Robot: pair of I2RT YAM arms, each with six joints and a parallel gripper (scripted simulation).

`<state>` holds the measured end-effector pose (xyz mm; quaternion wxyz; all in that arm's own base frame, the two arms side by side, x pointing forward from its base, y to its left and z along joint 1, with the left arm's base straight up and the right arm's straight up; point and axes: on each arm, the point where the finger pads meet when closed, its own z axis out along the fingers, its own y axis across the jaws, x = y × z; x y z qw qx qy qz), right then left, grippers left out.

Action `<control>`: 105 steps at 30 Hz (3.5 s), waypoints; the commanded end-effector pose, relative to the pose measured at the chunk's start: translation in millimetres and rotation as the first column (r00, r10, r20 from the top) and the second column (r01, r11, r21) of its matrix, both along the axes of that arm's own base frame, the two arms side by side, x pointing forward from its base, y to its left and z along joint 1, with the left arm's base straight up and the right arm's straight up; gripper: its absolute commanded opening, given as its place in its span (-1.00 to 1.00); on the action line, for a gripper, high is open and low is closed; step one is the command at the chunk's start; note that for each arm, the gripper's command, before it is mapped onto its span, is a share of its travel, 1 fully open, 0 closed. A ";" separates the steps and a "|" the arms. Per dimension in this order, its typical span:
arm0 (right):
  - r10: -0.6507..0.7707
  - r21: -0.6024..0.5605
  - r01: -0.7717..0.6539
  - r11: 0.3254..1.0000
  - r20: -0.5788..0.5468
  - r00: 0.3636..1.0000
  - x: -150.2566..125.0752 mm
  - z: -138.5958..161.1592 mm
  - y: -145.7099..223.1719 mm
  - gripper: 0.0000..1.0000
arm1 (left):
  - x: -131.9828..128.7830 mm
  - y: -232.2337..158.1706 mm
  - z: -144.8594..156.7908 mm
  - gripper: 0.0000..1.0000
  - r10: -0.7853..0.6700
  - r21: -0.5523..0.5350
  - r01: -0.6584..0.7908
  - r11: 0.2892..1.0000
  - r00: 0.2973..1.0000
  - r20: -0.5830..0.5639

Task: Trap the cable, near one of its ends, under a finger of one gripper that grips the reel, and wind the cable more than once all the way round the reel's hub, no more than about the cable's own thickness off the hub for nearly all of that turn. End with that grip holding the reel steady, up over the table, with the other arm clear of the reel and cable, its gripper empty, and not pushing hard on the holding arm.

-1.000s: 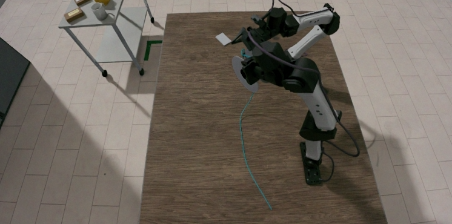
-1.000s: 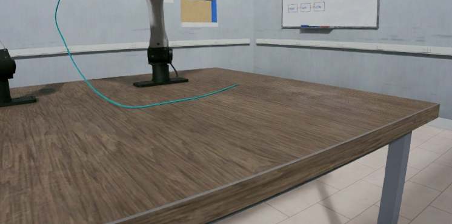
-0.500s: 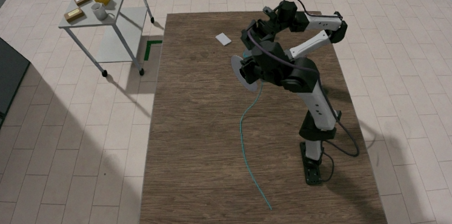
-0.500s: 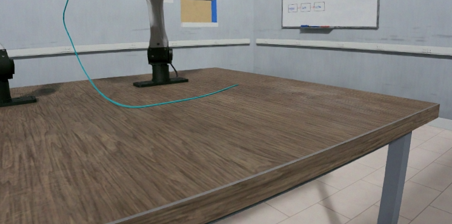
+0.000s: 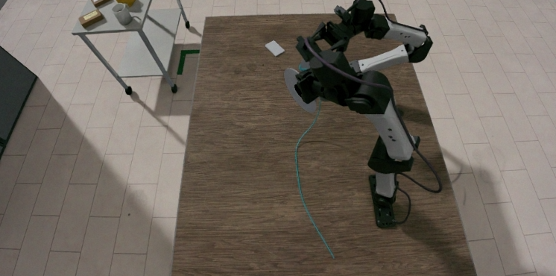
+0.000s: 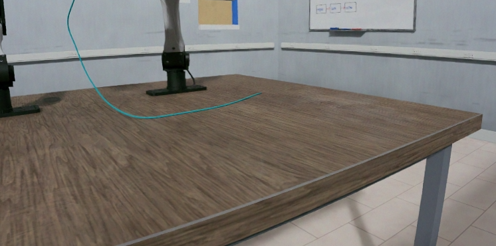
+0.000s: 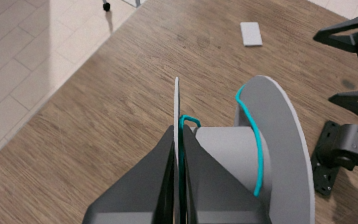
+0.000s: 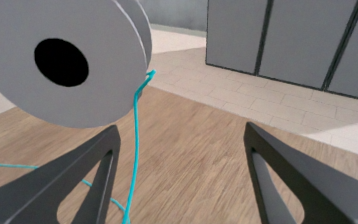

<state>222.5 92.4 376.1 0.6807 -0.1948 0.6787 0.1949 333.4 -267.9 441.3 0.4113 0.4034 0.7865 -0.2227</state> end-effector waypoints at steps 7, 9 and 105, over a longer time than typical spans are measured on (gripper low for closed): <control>0.016 0.000 -0.016 1.000 -0.014 1.000 1.2 -3.6 0.9 0.60 | 1.5 -10.9 18.8 -1.00 -0.021 -0.062 0.025 0.998 0.998 0.056; 0.014 0.000 -0.014 1.000 -0.016 1.000 3.1 -3.2 0.7 0.60 | 1.5 -10.9 18.8 -1.00 -0.021 -0.062 0.025 0.998 0.998 0.056; -0.535 0.009 0.535 0.845 0.013 0.845 156.5 33.6 -94.8 0.60 | 1.5 -10.9 18.8 -1.00 -0.021 -0.062 0.025 0.998 0.998 0.056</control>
